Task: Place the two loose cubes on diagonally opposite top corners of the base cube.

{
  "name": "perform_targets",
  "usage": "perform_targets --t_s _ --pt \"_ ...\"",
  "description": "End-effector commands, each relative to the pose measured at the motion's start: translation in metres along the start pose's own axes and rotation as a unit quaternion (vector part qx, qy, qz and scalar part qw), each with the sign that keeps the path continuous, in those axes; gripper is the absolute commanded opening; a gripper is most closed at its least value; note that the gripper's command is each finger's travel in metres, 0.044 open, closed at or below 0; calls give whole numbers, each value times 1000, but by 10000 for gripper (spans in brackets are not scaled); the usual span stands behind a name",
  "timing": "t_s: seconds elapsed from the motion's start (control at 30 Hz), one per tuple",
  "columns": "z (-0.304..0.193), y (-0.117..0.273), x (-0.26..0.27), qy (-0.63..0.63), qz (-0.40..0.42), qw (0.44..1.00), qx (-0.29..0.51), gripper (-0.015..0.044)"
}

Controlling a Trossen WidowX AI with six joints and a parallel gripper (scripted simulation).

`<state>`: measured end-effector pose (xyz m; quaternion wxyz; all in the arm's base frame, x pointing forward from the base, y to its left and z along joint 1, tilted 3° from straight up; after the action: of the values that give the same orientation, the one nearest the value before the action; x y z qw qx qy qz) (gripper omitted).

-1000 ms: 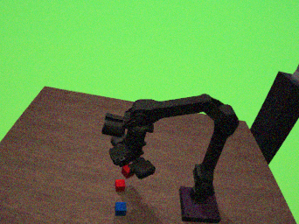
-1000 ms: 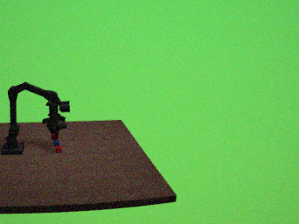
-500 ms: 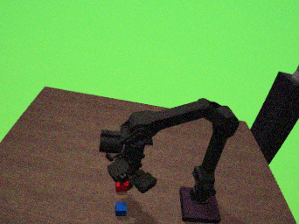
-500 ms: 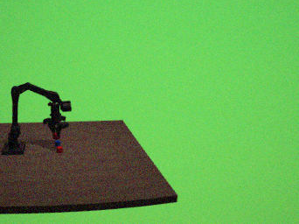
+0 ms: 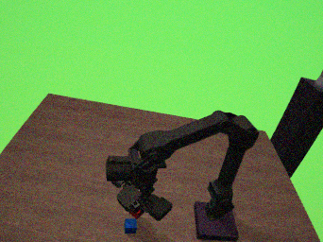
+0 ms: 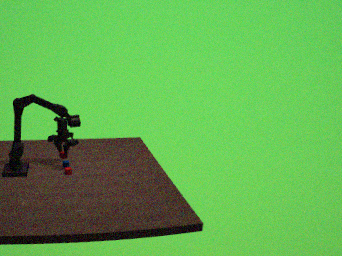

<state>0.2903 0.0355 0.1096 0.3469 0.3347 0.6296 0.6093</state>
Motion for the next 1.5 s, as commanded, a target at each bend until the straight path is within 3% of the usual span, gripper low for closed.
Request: perform_targets --t_s 0.0,0.57,1.47 --pt "0 -1 2 0 2 1000 0 105" --pt "0 -28 2 0 2 1000 0 105" --pt "0 -29 2 0 2 1000 0 105"
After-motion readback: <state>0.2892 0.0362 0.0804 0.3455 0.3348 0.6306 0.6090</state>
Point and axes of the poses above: the point midway between the two fingers, 35 mm back from their tips, its own y axis back along the fingers, its own x axis across the jaws, z = x × y, the point moved 2 cm from there along y, back along the fingers, and after that the axes turned 13 degrees about -y, right-handed, at the moved point
